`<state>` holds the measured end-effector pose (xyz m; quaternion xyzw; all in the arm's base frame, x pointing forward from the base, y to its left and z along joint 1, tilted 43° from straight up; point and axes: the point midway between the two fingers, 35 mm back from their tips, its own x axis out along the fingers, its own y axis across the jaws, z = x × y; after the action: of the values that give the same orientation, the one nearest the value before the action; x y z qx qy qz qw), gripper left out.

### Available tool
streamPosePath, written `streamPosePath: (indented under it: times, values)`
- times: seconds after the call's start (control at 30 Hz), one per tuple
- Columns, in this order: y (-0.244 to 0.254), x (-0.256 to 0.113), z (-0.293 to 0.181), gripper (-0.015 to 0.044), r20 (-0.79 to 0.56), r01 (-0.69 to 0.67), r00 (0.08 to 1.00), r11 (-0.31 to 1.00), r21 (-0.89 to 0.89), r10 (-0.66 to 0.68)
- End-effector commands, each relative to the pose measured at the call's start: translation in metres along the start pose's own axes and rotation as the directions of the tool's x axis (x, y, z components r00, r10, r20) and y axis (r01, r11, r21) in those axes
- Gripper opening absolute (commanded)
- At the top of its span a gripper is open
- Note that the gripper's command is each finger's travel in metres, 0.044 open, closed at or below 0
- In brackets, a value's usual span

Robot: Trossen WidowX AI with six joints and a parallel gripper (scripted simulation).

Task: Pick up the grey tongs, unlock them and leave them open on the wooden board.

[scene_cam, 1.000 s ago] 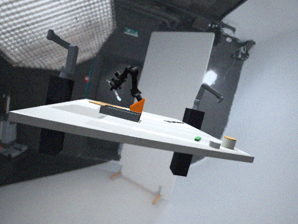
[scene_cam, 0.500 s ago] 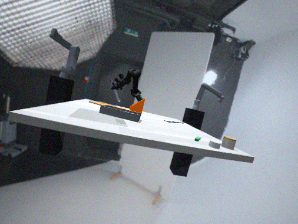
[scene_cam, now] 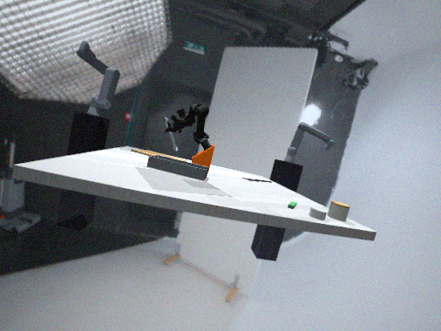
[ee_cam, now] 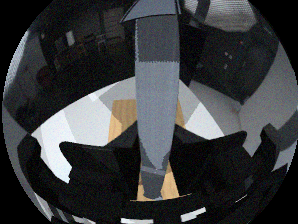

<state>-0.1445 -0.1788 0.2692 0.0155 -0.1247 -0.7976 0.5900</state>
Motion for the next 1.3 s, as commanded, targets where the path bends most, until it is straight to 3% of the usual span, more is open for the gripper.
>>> streamPosePath:
  times: [0.0,0.83,1.27]
  values:
    - [0.000,0.000,0.000,-0.0150,0.002,-0.002,1.000,1.000,0.001,0.002]
    - [0.000,0.001,0.001,-0.0150,-0.003,0.000,1.000,1.000,0.002,0.000]
    - [-0.010,0.017,0.008,-0.0150,-0.127,0.050,0.991,0.998,0.026,-0.046]
